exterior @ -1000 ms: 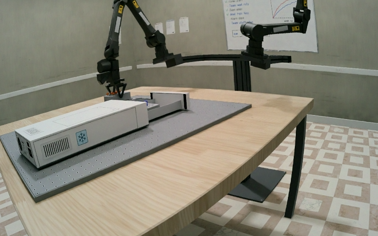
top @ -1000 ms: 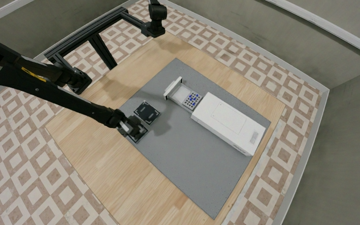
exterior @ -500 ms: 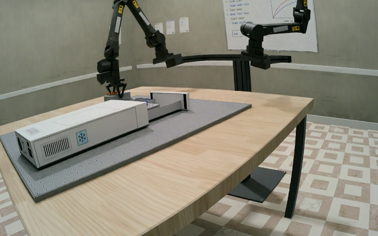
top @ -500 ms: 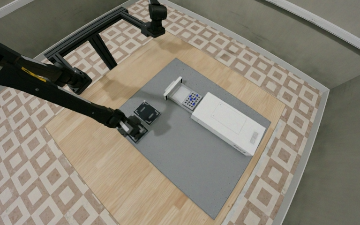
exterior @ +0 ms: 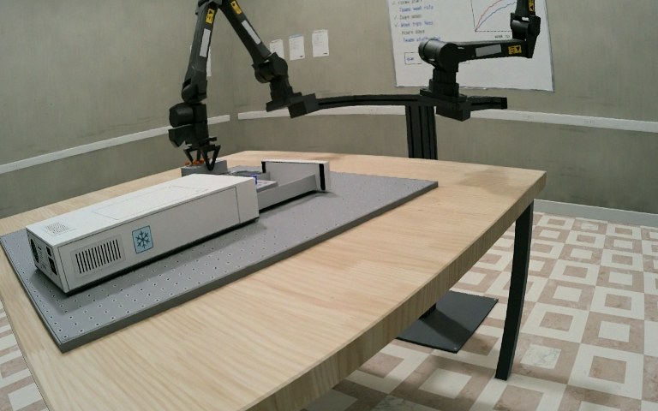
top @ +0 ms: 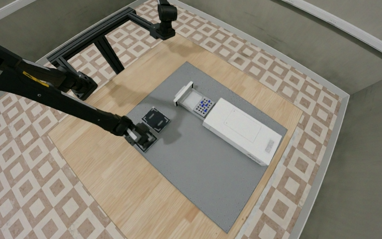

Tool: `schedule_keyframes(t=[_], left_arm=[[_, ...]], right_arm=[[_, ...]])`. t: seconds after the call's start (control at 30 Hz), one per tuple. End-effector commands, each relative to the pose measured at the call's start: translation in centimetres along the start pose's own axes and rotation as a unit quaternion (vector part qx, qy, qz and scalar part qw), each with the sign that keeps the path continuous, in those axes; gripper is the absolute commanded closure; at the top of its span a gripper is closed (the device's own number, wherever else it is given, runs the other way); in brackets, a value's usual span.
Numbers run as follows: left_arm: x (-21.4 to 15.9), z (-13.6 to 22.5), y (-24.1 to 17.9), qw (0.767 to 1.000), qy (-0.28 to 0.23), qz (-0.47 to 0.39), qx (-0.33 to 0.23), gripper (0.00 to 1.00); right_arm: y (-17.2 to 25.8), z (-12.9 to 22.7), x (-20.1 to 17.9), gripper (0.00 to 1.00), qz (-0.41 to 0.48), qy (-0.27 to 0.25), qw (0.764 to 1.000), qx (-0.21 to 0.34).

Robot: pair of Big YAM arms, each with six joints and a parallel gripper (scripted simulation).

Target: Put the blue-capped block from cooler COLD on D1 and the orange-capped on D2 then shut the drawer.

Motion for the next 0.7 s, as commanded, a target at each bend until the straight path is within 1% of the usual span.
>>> schedule_keyframes(t=[0.0,0.07,0.4,0.67], left_arm=[[-2.02,-0.79,0.48,1.000,0.018,0.001,0.002,1.00],[-2.02,-0.79,0.48,1.000,0.018,0.001,0.002,1.00],[-2.02,-0.79,0.48,1.000,0.018,0.001,0.002,1.00],[-2.02,-0.79,0.48,1.000,0.018,0.001,0.002,1.00]], right_arm=[[-0.64,-0.05,2.42,0.17,-0.002,-0.028,1.000,0.000],[-0.64,-0.05,2.42,0.17,-0.002,-0.028,1.000,0.000],[-0.51,0.17,2.53,0.00,0.000,-0.030,1.000,-0.001],[-0.20,0.54,1.89,0.00,-0.001,-0.026,1.000,0.000]])
Point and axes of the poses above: on each arm, the point where the finger pads meet when closed, its own z axis back along the fingers, its own y axis across the jaws, x = y × z, the point moved 8 cm from there along z, back along the fingers, and after that the axes turned 10 degrees about z, right-handed, at the moved point
